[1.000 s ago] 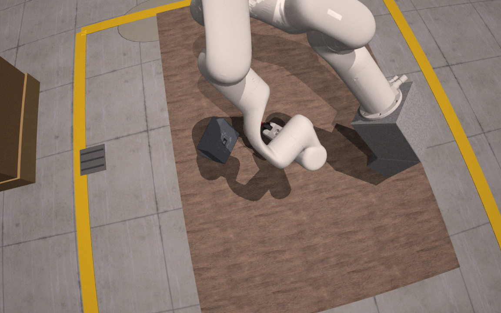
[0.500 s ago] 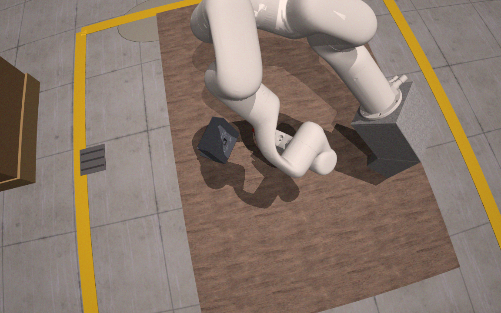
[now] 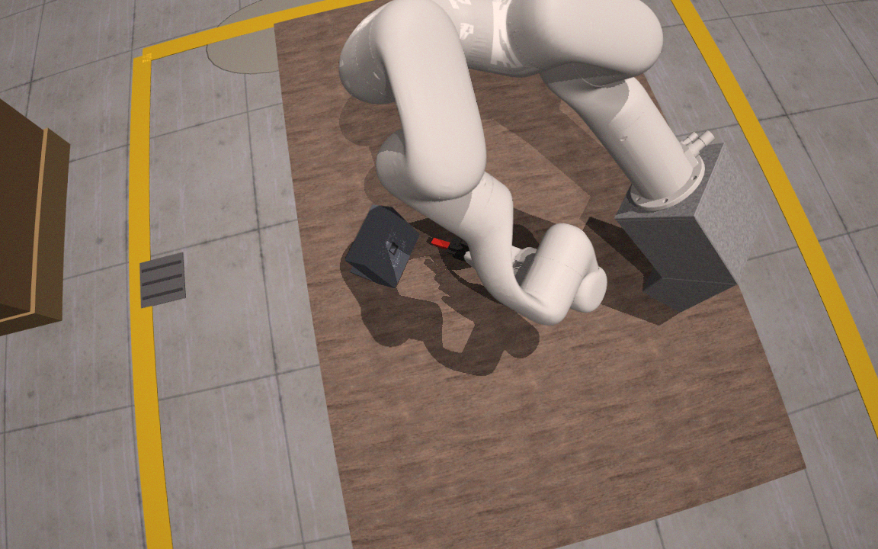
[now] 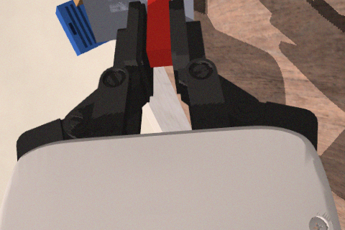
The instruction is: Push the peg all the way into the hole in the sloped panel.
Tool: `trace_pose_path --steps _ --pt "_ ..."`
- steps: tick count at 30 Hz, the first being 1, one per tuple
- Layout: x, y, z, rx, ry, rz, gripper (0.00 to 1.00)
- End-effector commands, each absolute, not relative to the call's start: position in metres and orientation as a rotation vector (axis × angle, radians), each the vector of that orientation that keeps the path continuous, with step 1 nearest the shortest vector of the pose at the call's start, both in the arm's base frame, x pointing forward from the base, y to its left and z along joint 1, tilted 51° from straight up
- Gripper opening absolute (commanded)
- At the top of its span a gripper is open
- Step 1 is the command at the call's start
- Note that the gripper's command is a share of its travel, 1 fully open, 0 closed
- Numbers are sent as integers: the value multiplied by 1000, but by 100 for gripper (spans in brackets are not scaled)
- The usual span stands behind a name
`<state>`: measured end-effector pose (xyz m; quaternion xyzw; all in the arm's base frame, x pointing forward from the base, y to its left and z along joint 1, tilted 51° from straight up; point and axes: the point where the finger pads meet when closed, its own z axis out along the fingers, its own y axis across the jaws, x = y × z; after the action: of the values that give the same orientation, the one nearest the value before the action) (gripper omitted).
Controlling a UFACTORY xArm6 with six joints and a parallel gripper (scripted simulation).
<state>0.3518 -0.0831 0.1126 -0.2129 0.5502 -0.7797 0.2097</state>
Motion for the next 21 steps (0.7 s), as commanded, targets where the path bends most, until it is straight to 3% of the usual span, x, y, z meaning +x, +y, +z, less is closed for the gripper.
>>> trace_pose_path --steps 1,21 --pt "356 -71 113 -612 1460 -2154 0" --pt "369 -57 119 -648 1334 -2121 0"
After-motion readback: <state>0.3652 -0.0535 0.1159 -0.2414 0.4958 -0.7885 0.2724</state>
